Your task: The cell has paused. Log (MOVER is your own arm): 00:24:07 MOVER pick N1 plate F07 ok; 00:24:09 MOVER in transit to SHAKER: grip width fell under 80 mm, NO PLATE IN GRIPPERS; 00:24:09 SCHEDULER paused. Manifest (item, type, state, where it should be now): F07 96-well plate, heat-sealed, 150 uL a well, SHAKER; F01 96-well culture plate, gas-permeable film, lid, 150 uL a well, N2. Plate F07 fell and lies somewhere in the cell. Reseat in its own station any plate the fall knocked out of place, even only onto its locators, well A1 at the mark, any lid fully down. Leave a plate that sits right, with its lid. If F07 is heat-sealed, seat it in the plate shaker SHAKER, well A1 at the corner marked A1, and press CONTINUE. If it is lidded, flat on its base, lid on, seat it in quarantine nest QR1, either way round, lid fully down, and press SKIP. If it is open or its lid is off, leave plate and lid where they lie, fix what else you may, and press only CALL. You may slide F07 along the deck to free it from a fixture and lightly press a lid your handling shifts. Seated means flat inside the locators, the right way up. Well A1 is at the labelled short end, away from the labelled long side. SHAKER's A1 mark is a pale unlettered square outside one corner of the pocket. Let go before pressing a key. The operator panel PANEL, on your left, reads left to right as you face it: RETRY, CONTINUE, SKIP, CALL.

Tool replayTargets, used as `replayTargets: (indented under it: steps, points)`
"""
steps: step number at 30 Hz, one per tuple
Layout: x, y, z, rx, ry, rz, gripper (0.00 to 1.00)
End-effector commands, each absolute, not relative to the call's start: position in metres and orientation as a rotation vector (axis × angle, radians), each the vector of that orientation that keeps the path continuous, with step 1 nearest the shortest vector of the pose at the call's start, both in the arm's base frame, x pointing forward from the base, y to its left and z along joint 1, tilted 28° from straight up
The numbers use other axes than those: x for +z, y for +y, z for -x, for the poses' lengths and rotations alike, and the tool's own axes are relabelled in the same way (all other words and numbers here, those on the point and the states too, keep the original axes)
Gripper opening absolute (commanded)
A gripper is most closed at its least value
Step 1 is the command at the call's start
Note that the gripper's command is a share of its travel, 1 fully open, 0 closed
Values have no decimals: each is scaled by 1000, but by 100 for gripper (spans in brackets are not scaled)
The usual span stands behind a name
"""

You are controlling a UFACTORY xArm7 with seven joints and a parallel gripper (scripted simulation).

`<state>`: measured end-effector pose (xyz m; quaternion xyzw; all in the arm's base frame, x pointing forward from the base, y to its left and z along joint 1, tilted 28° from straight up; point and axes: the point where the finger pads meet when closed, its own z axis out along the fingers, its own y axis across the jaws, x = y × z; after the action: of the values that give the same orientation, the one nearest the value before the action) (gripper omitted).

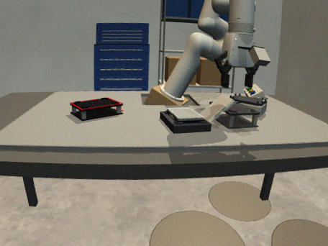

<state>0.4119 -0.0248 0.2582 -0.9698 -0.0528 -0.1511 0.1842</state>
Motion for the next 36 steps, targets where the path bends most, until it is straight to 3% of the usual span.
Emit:
replayTargets:
  steps: [1,17,25,36]
  points:
    - [260,-26,-413,-432,-147,2734,100]
    - [260,-26,-413,-432,-147,2734,100]
    - [251,-51,-417,-344,269,2694,100]
    - [240,-78,-422,-344,269,2694,100]
